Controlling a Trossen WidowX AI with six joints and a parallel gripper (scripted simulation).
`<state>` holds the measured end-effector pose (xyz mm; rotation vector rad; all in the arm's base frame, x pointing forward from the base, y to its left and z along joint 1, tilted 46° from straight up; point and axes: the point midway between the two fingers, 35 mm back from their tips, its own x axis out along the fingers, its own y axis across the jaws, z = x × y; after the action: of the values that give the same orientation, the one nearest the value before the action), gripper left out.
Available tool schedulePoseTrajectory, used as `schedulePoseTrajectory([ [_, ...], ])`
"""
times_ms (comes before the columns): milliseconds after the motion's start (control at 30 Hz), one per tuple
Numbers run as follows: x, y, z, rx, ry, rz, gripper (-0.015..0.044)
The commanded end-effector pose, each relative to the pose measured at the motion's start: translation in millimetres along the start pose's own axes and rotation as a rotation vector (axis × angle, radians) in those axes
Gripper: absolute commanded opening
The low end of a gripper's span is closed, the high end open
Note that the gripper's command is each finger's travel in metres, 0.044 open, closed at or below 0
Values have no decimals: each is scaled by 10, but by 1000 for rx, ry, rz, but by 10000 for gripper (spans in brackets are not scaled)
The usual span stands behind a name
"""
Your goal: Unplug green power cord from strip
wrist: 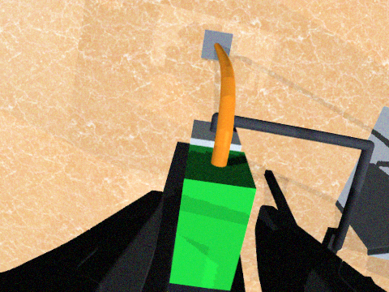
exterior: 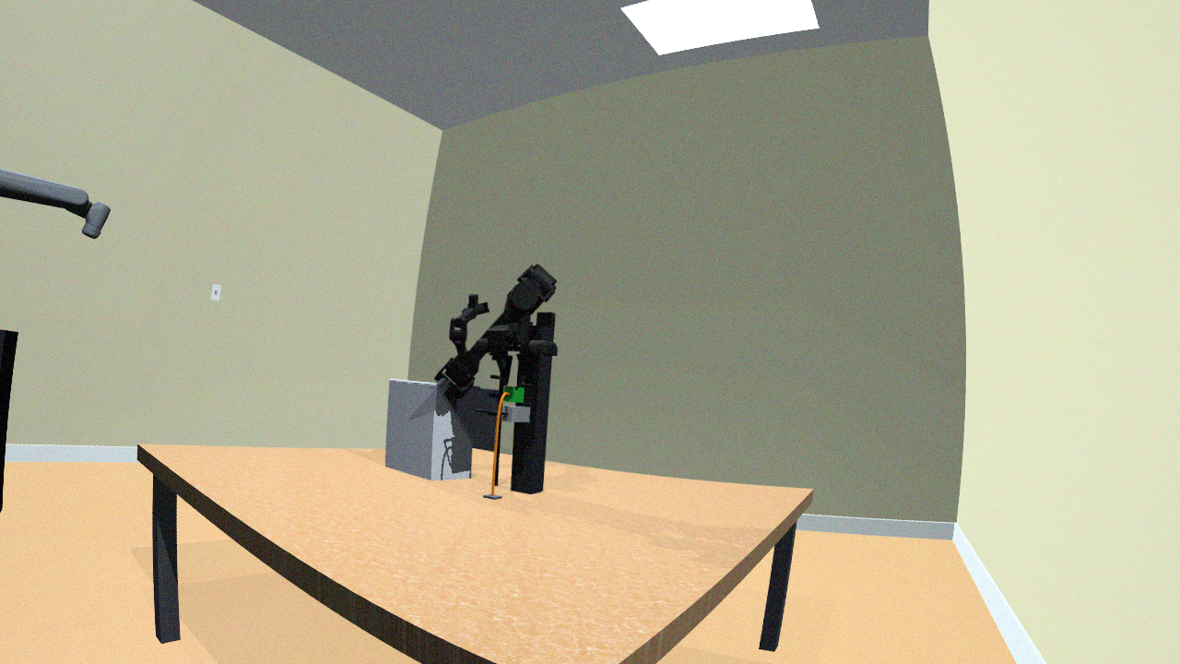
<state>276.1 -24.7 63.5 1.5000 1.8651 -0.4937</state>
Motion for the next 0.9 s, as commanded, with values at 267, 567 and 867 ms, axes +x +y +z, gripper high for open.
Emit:
schedulePoseTrajectory([
  [267,118,-15,-28,6,5,0,160],
  [567,105,-4,-21,0,1,-1,68],
  [867,105,-3,-13,0,1,-1,0],
])
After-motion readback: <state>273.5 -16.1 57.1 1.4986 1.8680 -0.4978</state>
